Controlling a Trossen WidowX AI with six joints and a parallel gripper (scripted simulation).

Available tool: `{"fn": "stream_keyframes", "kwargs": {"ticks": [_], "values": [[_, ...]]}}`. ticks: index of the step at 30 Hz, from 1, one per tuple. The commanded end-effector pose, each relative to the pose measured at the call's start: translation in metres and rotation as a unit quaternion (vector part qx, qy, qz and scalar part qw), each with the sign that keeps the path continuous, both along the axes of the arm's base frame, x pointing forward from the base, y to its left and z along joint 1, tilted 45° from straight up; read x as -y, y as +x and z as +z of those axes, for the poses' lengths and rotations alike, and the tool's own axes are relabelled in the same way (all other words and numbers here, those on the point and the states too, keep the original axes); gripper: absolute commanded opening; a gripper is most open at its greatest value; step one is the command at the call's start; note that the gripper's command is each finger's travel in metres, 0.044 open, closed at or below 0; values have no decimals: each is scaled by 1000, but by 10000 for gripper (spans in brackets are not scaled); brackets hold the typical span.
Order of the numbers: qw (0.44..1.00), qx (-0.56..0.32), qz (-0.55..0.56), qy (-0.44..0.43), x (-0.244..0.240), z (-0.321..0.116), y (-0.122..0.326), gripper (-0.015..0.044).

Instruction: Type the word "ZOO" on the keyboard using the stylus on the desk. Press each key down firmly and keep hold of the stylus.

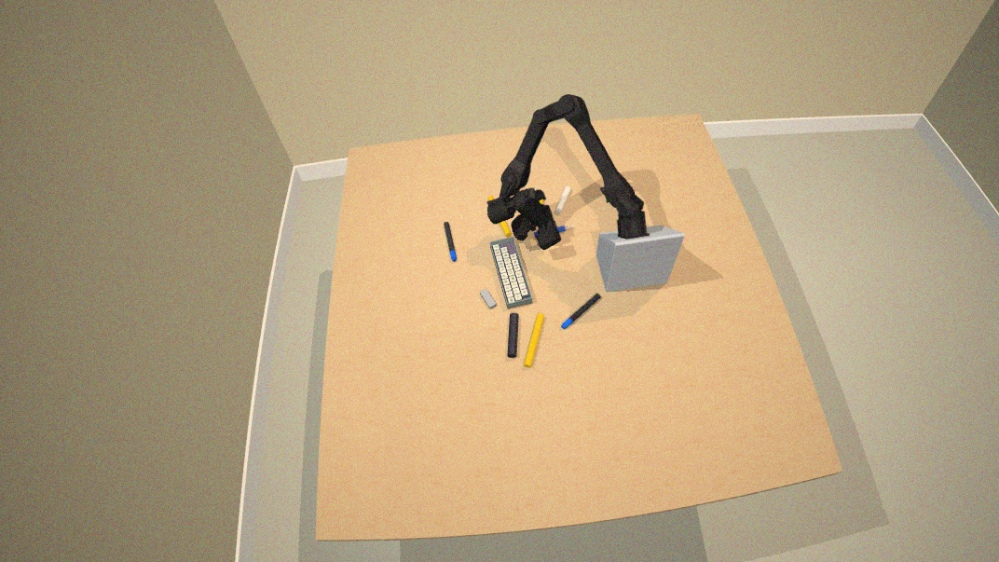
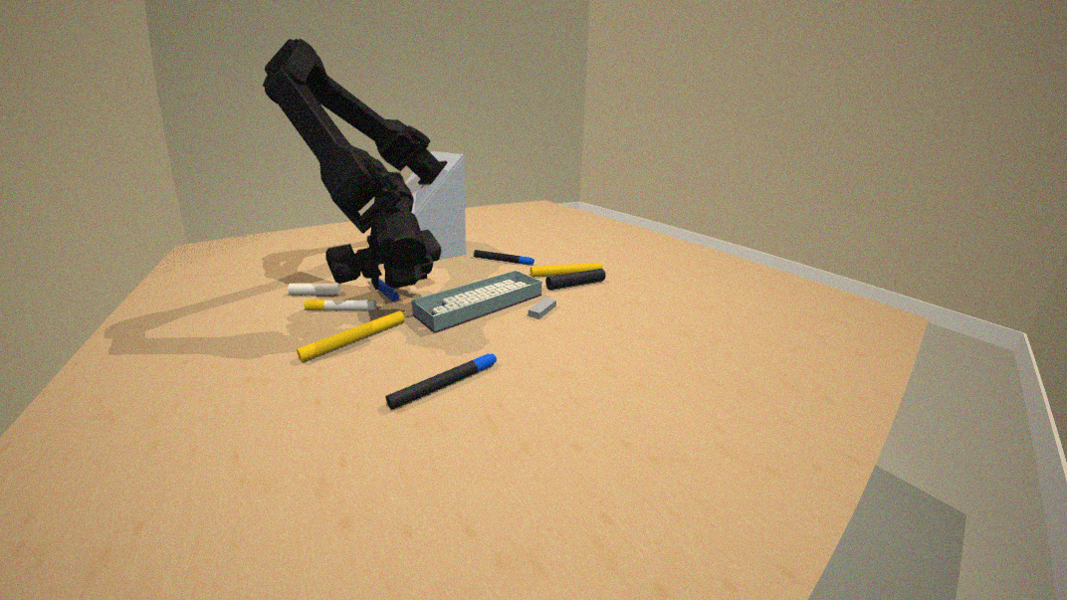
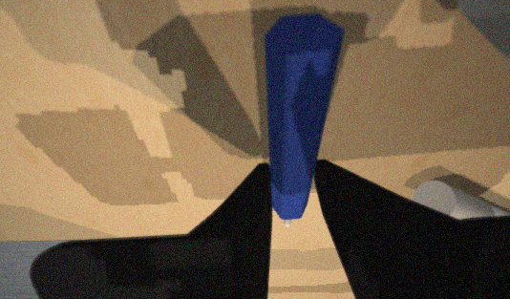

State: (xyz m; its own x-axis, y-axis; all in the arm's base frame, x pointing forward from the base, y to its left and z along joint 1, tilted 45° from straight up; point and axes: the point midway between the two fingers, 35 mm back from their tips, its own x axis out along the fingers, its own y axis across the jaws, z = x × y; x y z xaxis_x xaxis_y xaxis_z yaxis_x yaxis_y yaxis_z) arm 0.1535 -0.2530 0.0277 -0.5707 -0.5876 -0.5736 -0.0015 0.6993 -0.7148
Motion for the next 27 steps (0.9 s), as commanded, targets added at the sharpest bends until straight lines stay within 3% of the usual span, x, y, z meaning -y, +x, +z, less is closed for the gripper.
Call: {"fn": "stream_keyframes", "kwargs": {"ticks": [1, 18, 27], "values": [[1000, 1, 0, 0, 0, 0, 0, 0], [1000, 1, 0, 1, -36, 35, 5, 0], [999, 23, 13, 27, -39, 19, 9, 0]]}}
